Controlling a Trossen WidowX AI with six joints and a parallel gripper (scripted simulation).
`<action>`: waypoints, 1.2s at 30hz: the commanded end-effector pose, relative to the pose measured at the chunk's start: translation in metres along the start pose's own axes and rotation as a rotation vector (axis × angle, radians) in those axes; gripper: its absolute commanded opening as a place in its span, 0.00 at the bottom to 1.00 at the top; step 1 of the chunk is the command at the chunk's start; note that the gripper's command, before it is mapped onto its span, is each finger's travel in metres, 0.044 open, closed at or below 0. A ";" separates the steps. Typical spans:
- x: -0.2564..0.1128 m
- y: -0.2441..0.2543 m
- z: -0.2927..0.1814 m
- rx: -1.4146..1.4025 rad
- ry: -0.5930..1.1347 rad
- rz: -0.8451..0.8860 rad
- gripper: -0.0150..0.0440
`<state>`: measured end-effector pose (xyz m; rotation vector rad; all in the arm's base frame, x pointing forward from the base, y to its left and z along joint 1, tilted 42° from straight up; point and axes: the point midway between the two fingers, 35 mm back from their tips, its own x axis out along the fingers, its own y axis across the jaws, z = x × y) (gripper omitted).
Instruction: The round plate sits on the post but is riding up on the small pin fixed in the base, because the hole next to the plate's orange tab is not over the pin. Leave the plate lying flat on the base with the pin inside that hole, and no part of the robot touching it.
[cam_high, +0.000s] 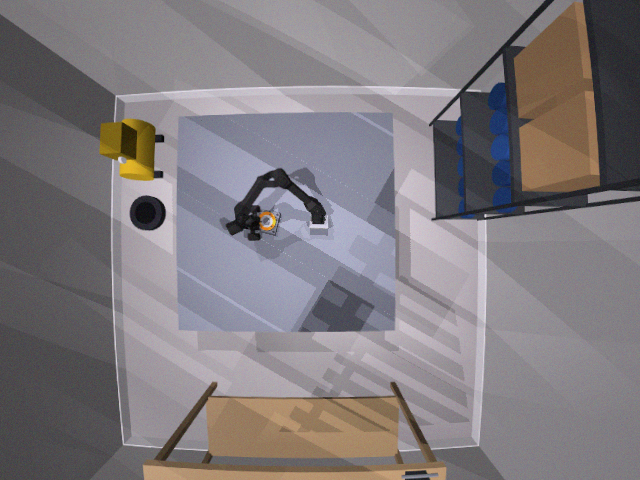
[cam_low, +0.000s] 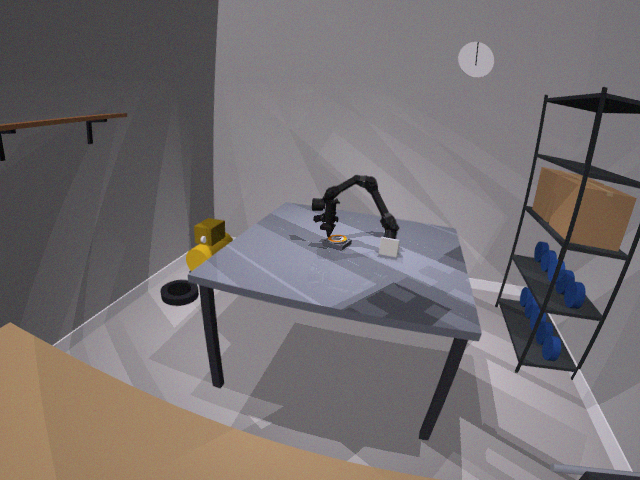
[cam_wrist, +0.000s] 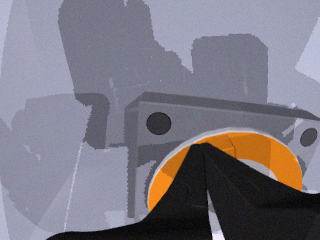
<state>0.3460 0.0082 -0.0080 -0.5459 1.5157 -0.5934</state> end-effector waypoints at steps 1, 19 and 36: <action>0.000 -0.007 0.002 0.002 -0.005 -0.005 0.25; -0.001 -0.029 0.000 0.002 -0.005 -0.006 0.25; -0.003 -0.051 -0.010 0.002 -0.004 -0.007 0.25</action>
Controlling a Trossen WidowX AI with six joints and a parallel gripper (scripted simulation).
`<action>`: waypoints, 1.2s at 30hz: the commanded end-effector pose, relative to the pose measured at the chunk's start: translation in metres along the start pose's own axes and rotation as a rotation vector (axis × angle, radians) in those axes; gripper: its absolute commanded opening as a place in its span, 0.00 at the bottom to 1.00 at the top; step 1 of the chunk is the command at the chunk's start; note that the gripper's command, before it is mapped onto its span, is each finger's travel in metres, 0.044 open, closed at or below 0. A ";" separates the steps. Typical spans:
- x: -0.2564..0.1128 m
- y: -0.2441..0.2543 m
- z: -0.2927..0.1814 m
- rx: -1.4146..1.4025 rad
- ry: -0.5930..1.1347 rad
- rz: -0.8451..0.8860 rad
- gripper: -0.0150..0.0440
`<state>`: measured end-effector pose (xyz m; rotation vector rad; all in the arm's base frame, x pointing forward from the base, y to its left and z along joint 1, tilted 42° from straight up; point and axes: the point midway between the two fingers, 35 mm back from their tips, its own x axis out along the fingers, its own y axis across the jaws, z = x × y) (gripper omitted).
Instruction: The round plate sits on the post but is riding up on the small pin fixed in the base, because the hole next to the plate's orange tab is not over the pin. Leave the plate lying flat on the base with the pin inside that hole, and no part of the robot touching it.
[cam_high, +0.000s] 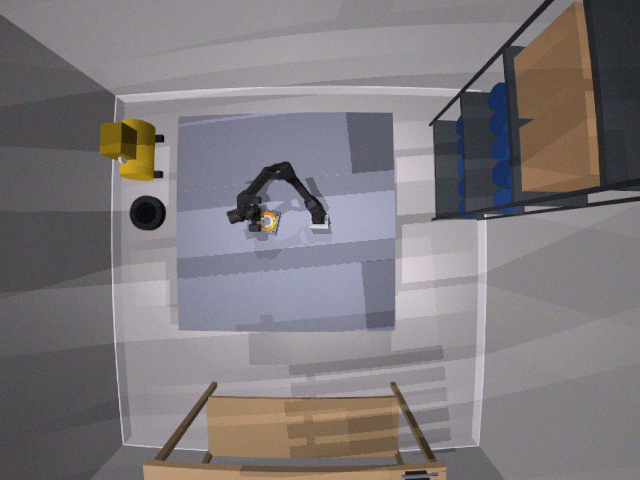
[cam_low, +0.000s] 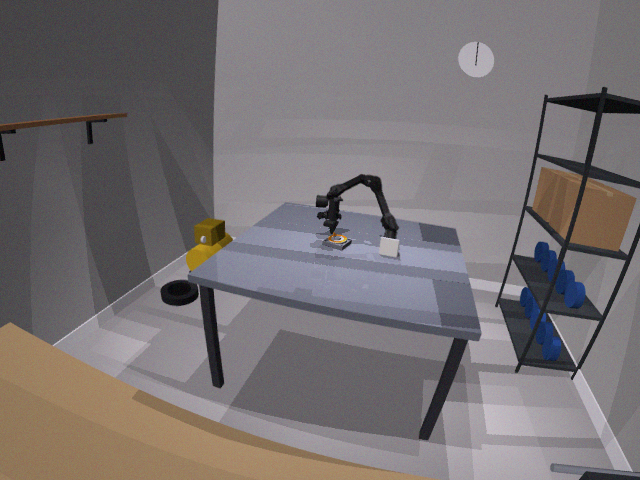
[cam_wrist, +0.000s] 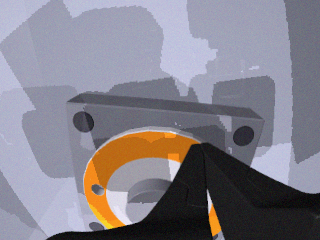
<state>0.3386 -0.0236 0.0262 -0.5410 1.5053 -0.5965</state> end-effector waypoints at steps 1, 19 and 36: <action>0.000 -0.005 -0.005 -0.007 0.004 -0.008 0.25; -0.003 -0.019 -0.024 -0.008 0.005 -0.008 0.25; -0.003 -0.022 -0.036 -0.008 0.005 -0.008 0.25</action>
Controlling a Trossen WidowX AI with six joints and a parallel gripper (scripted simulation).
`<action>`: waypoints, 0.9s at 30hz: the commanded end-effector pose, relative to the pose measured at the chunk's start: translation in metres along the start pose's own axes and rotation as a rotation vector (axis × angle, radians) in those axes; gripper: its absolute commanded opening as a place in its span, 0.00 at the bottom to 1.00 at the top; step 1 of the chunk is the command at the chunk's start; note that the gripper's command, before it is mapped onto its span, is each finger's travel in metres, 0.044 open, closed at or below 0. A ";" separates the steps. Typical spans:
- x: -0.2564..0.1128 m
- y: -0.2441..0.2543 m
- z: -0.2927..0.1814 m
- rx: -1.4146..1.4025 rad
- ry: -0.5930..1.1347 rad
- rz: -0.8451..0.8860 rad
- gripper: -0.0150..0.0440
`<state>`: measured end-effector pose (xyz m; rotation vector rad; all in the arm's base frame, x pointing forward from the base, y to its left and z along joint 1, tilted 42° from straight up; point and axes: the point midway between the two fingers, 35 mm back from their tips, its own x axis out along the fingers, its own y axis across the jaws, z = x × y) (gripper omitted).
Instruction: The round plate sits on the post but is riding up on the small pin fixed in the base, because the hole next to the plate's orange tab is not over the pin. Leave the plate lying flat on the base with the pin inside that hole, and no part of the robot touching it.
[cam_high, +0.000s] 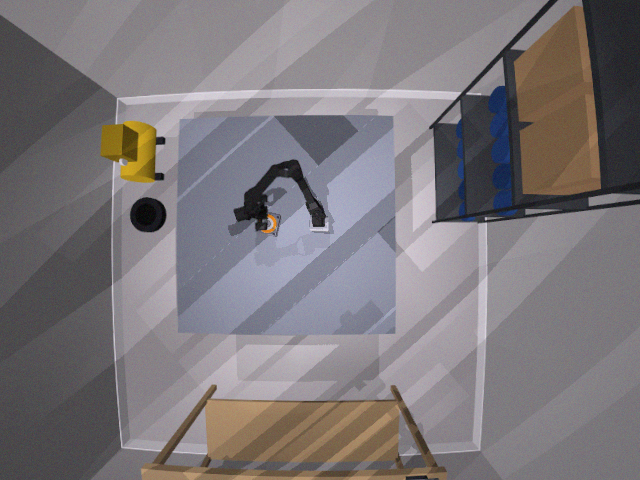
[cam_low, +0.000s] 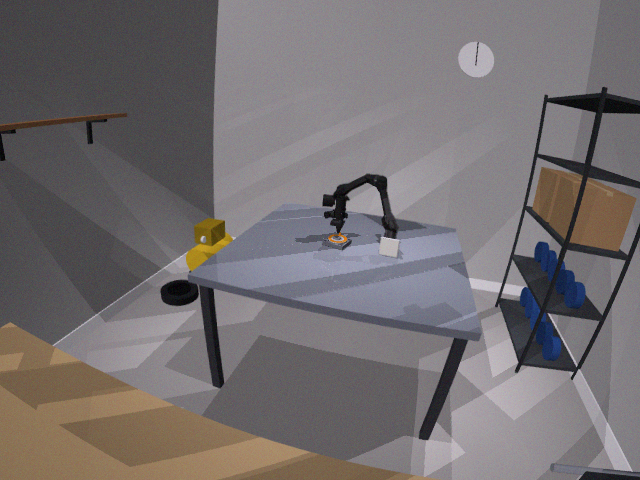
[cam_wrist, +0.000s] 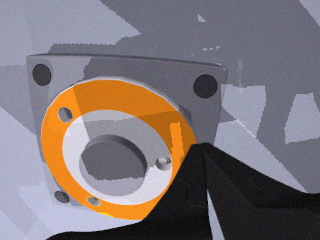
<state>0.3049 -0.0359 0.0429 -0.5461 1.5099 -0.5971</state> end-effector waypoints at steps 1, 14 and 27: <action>0.001 -0.001 -0.004 -0.004 0.002 -0.005 0.25; -0.019 0.000 -0.006 -0.004 0.002 -0.003 0.25; -0.034 0.000 -0.009 -0.012 0.002 -0.010 0.25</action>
